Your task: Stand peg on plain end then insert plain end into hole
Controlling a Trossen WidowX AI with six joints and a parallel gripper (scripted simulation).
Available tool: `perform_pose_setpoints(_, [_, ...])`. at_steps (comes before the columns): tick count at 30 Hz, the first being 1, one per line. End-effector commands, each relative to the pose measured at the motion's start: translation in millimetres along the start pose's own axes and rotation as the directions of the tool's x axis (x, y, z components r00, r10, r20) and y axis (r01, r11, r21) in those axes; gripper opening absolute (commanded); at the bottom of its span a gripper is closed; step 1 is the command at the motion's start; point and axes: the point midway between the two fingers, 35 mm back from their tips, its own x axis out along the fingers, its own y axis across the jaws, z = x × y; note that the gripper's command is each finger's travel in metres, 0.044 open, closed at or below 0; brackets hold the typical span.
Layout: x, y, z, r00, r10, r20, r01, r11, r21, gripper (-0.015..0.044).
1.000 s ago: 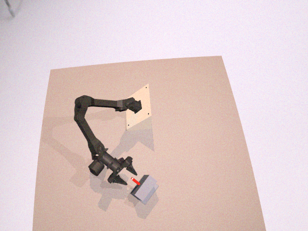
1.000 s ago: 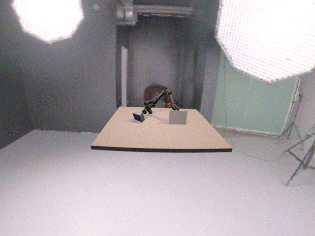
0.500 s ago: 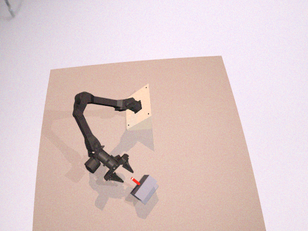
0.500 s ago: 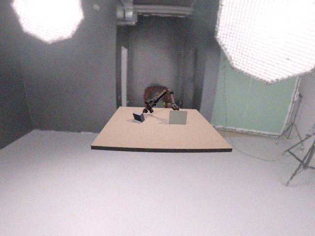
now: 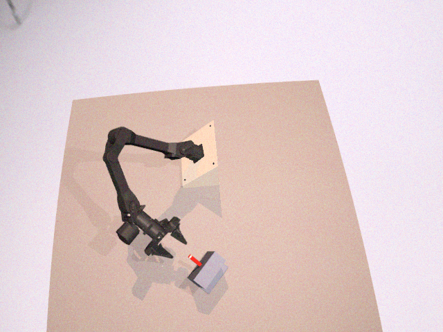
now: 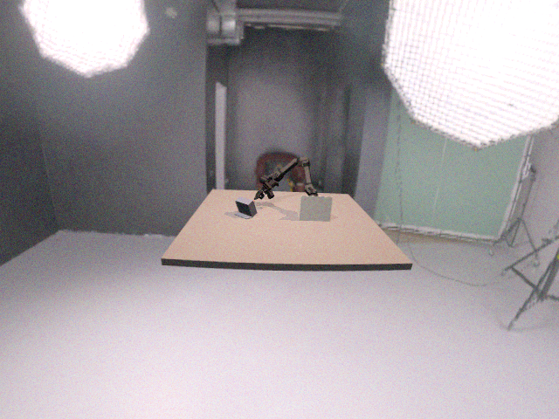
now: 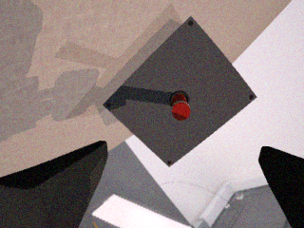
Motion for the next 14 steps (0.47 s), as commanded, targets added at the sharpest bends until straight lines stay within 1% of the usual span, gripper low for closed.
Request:
perform_pose_setpoints(1, [-6, 1, 0, 1.0, 0.0, -0.002, 0.0, 1.0, -0.002, 0.044])
perform_pose_setpoints(14, [-23, -3, -4, 1.0, 0.0, -0.002, 0.0, 1.0, -0.001, 0.044])
